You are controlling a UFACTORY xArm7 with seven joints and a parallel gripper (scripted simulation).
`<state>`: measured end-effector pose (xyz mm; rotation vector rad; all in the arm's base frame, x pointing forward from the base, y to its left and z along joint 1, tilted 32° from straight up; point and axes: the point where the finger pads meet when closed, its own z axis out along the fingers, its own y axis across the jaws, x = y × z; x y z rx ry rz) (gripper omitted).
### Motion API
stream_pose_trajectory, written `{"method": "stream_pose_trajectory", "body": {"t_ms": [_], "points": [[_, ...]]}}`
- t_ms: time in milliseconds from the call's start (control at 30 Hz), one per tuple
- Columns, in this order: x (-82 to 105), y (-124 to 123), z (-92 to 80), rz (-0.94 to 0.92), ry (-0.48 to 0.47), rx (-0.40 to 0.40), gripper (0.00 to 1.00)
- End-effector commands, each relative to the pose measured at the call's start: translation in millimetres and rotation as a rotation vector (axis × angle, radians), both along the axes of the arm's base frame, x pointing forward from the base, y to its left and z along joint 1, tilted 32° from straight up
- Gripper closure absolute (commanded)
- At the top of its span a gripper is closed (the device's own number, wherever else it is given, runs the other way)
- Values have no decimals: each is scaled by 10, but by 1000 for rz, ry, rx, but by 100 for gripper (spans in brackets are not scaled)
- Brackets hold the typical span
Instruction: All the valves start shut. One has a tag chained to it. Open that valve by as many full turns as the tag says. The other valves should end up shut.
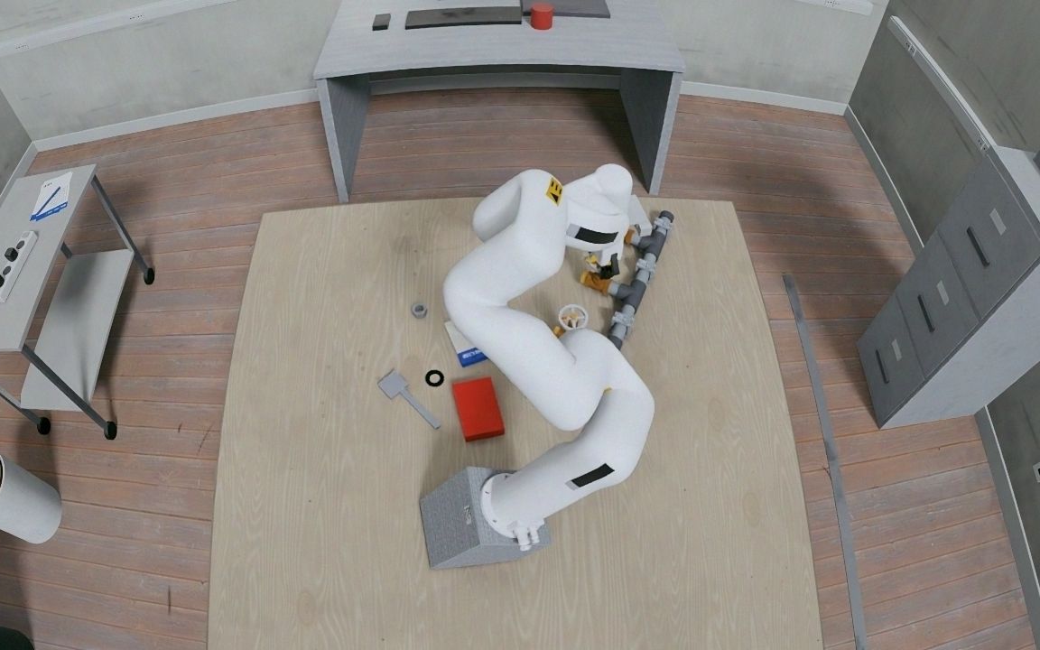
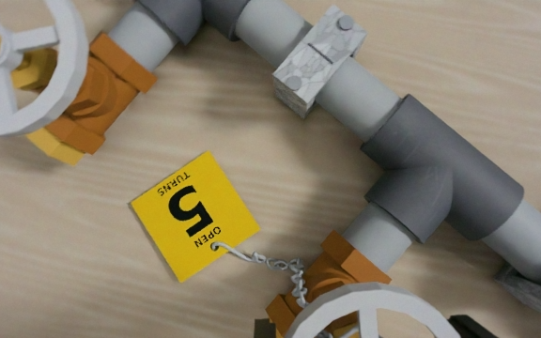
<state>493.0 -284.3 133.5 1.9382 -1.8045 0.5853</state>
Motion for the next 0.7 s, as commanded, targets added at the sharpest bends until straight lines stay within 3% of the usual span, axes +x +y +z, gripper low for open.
{"method": "stream_pose_trajectory", "body": {"t_ms": [0, 400, 467, 500, 667], "points": [[22, 6, 23, 122, 74, -4, 100], [22, 6, 24, 625, 433, -20, 100], [22, 6, 24, 625, 433, -20, 100], [22, 6, 24, 745, 514, -22, 100], [22, 6, 24, 920, 646, -28, 100]]}}
